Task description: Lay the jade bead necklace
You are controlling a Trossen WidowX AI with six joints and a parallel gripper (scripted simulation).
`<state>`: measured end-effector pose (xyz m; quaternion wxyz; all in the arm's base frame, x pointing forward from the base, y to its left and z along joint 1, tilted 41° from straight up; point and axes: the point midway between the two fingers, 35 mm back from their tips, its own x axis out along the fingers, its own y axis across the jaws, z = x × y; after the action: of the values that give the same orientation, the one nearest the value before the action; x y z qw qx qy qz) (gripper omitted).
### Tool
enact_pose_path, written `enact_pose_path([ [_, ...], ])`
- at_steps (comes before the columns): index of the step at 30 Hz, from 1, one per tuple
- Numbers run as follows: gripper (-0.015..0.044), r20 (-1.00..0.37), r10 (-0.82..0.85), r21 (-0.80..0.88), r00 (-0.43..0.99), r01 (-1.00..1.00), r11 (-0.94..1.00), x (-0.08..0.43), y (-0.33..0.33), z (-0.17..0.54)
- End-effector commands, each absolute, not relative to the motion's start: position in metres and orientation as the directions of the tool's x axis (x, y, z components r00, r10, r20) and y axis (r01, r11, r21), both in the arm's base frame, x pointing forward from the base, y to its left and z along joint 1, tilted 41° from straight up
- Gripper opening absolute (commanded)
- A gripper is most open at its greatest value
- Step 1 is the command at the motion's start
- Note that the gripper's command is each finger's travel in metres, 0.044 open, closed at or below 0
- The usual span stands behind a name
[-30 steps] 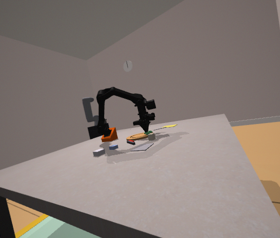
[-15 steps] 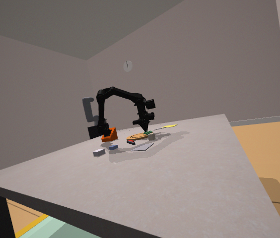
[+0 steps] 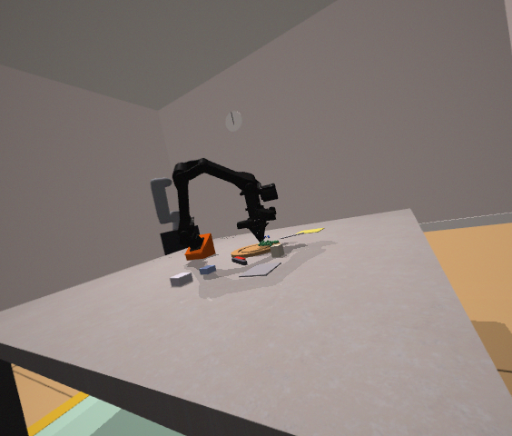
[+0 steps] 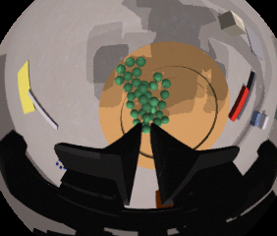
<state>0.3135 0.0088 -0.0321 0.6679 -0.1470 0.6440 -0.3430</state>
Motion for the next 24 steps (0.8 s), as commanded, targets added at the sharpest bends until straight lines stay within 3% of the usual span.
enact_pose_path([
  [1, 0.0000, -0.761, -0.645, -0.636, -0.065, 0.272, 0.722, 0.3107, 0.0094, -0.0326],
  [24, 0.0000, -0.761, -0.646, -0.636, -0.065, 0.272, 0.722, 0.3100, 0.0029, -0.0401],
])
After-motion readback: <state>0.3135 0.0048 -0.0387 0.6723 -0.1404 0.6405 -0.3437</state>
